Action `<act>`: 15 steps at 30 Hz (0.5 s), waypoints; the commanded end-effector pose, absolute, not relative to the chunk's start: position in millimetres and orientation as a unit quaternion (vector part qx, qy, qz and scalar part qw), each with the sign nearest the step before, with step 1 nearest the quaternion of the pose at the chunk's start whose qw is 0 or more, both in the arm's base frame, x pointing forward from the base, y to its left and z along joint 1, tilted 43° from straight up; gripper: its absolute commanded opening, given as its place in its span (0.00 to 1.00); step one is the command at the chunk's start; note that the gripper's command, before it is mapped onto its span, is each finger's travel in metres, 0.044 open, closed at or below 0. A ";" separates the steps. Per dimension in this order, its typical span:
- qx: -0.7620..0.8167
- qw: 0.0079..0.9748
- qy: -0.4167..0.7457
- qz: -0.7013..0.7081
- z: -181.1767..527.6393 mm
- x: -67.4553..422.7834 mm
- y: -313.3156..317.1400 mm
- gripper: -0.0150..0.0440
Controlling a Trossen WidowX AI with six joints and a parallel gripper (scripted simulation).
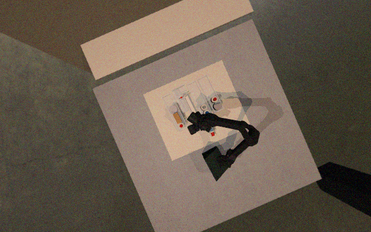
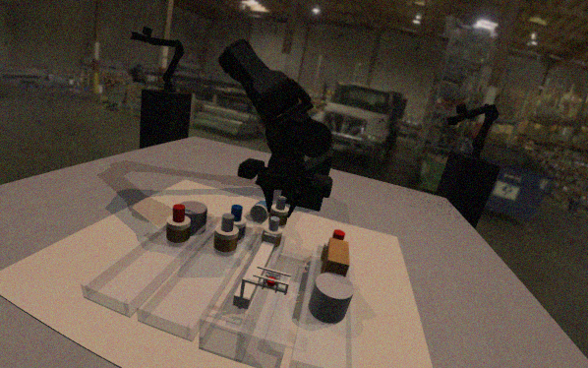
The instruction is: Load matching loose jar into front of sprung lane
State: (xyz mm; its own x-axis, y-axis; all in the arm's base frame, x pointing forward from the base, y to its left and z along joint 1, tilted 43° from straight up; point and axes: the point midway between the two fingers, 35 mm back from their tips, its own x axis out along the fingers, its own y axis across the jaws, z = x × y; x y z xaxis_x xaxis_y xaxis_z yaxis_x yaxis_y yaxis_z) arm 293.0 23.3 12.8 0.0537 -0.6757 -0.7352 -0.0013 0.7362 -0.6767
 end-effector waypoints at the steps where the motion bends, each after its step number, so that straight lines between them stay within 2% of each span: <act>1: -0.267 0.676 0.640 -0.248 8.9 293.5 20.1 0.25; 15: -0.267 0.677 0.640 -0.248 9.0 299.2 20.4 0.25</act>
State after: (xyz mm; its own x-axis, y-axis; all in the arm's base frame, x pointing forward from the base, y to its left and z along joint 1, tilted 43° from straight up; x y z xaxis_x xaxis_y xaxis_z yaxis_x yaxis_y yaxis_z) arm 296.1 19.8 8.2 0.0527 -0.6770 -0.7341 -0.0059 0.7349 -0.6782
